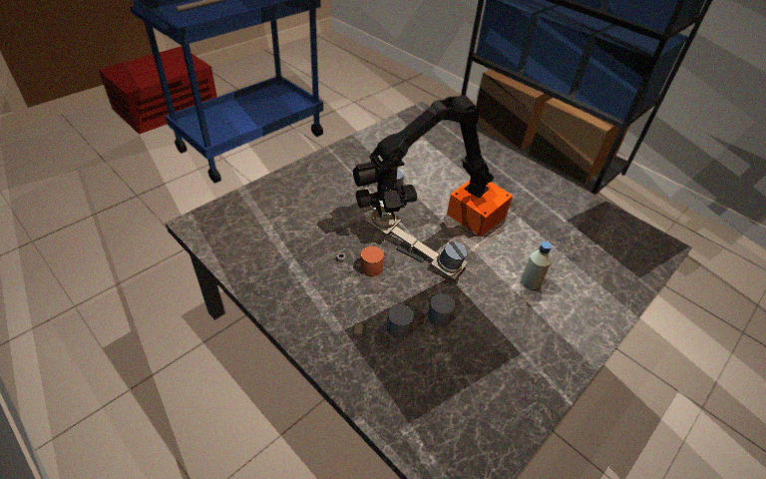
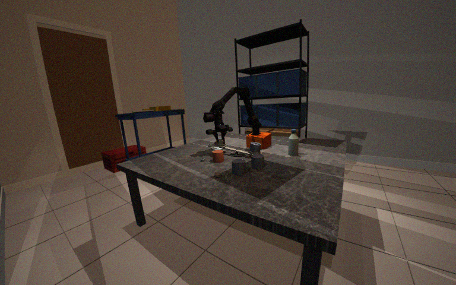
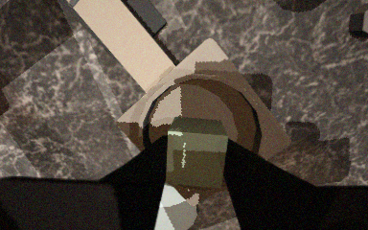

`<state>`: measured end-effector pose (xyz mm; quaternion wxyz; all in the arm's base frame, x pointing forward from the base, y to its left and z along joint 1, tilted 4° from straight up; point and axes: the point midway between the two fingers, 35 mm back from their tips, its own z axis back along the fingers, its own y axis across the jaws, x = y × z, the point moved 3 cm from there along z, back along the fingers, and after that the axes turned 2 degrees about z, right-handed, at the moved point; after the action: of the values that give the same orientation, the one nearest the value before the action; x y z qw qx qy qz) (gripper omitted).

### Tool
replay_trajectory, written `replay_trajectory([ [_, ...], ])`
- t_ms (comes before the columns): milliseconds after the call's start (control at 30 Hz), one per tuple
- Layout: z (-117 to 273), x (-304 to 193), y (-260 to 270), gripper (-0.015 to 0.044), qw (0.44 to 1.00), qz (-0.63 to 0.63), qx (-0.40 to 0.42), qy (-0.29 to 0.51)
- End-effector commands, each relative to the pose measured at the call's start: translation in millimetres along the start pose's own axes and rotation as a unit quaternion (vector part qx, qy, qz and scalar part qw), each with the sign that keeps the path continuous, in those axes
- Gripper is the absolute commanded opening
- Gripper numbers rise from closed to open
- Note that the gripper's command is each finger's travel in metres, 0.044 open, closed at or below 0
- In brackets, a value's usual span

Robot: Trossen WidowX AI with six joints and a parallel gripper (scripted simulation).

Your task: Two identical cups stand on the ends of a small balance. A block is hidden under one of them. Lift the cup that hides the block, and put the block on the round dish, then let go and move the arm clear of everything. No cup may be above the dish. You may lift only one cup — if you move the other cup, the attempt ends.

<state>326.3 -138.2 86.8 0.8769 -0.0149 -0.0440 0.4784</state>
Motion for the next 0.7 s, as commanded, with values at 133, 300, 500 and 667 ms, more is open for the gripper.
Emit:
replay_trajectory([
  [133, 47, 1, -5, 0.0, 1.0, 0.0, -0.009, 0.0],
  [300, 78, 0, -2, 0.0, 1.0, 0.001, -0.009, 0.0],
  [500, 84, -3, -1, 0.0, 1.0, 0.002, -0.009, 0.0],
  [667, 70, -26, -3, 0.0, 1.0, 0.002, -0.009, 0.002],
])
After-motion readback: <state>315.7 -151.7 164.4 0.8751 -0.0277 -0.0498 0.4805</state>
